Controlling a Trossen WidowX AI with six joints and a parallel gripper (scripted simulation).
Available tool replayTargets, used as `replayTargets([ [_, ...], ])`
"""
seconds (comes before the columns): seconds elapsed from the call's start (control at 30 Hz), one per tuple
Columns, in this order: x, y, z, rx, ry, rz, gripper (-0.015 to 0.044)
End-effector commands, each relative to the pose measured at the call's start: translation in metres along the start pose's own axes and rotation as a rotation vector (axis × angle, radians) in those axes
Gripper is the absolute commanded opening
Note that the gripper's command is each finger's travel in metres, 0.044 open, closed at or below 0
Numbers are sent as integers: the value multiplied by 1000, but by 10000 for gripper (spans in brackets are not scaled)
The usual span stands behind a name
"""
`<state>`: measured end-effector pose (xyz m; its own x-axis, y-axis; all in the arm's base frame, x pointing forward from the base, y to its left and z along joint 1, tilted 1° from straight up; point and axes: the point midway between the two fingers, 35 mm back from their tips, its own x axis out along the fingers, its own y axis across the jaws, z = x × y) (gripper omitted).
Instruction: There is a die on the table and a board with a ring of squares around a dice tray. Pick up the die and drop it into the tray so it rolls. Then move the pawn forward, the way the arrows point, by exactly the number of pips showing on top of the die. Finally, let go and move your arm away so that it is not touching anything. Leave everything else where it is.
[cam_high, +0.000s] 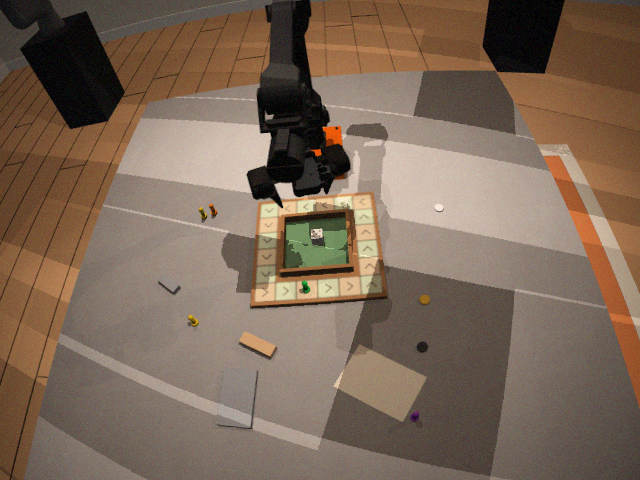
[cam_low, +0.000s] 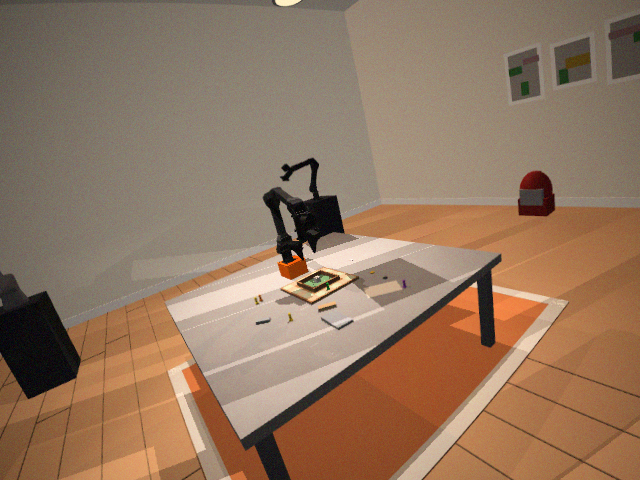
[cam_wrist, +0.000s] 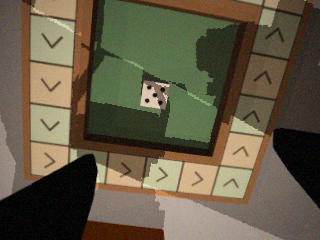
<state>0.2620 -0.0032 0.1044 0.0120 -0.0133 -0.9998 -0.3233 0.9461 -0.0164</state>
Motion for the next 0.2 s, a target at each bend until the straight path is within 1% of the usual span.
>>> replayTargets([
  [0.0, 2, -3, 9, -12, -14, -5, 440],
  [0.17, 2, -3, 9, -12, -14, -5, 440],
])
